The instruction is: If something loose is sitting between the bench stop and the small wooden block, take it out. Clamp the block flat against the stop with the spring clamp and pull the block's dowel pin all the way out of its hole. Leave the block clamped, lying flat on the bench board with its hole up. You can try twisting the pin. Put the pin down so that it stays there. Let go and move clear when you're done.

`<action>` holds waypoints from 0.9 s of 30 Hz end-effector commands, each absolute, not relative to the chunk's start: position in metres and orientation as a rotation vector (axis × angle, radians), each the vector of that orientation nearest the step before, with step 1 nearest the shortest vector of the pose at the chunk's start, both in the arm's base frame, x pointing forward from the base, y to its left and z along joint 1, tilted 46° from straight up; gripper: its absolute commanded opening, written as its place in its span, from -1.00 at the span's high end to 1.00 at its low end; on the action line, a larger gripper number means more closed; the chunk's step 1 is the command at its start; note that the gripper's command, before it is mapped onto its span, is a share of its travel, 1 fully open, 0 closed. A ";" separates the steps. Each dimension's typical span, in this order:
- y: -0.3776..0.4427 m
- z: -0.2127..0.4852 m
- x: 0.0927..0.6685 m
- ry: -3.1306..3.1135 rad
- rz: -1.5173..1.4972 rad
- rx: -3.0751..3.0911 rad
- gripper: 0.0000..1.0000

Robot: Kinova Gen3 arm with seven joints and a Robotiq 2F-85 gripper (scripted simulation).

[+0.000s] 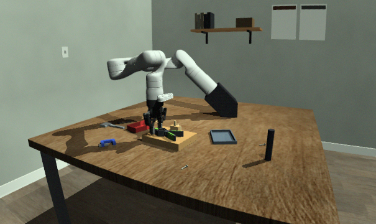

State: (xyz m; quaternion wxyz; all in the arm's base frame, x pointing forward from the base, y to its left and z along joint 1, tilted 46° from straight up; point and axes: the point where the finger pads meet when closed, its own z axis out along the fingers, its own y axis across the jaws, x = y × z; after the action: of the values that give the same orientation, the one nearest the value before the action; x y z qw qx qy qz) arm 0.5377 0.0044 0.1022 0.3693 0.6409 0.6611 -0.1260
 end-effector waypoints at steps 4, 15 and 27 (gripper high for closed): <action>0.005 0.103 0.538 1.697 -0.321 1.644 -0.16; 0.010 0.108 0.535 1.697 -0.321 1.644 -0.16; 0.022 0.122 0.529 1.697 -0.321 1.644 -0.16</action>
State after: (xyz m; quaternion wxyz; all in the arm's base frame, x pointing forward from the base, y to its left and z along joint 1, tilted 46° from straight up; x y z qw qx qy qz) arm 0.5305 0.0187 0.1178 0.3695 0.6408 0.6611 -0.1260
